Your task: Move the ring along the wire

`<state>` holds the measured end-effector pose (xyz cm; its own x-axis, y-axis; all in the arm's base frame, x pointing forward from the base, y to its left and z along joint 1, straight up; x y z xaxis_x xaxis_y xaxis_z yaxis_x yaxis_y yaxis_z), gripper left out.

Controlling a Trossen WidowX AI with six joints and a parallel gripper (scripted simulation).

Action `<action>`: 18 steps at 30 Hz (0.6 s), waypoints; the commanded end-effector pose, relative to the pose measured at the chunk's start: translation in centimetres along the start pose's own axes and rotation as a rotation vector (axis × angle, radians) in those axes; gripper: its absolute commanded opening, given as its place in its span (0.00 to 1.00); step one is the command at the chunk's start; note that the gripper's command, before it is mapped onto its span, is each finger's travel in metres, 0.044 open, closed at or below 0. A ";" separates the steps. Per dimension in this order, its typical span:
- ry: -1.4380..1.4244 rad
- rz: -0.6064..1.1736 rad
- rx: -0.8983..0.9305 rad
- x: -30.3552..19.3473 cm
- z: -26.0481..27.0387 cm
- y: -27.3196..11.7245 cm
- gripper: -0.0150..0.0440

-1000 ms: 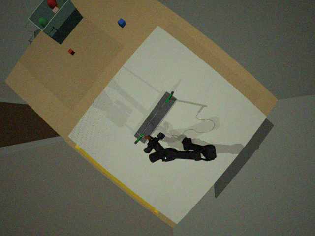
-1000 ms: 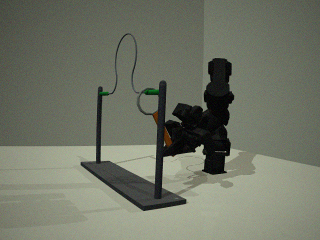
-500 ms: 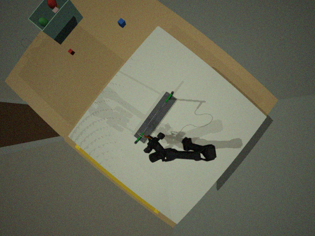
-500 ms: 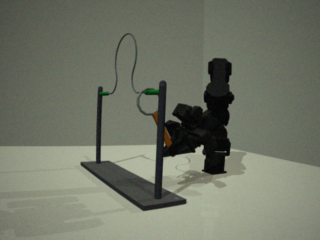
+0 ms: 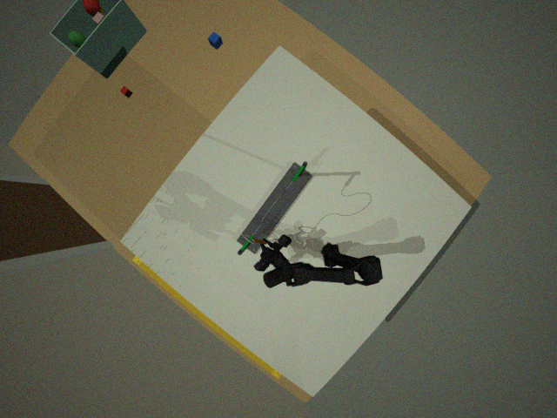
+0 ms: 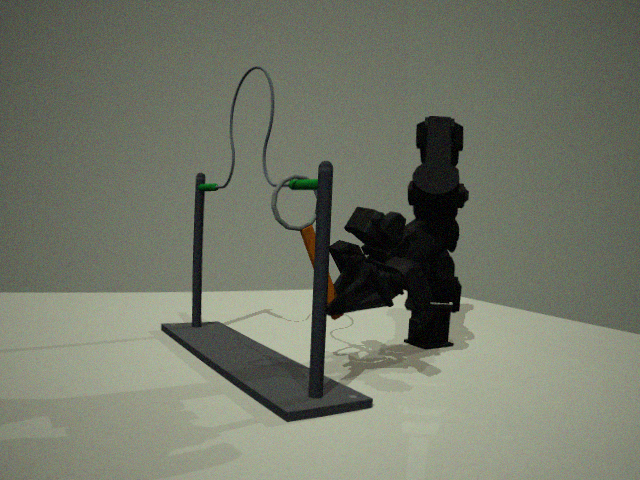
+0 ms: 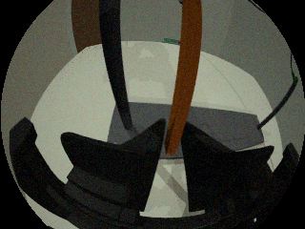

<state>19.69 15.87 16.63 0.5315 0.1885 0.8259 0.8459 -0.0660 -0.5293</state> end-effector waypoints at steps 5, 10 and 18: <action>0.004 0.006 -0.001 0.0 0.2 -1.6 0.53; 0.005 0.007 -0.002 0.0 0.2 -3.6 0.53; 0.005 0.003 -0.003 -0.1 0.0 -4.9 0.53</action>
<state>15.80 16.29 18.63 0.5417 0.1972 0.8171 0.8392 -0.0716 -0.5391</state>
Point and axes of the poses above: the point midway between the two fingers, 35 mm back from their tips, its own y axis out along the fingers, its own z axis across the jaws, x = y × z, the point moved 8 cm from there along -y, back along the fingers, and after that the axes turned 10 degrees about -y, right-handed, at the moved point
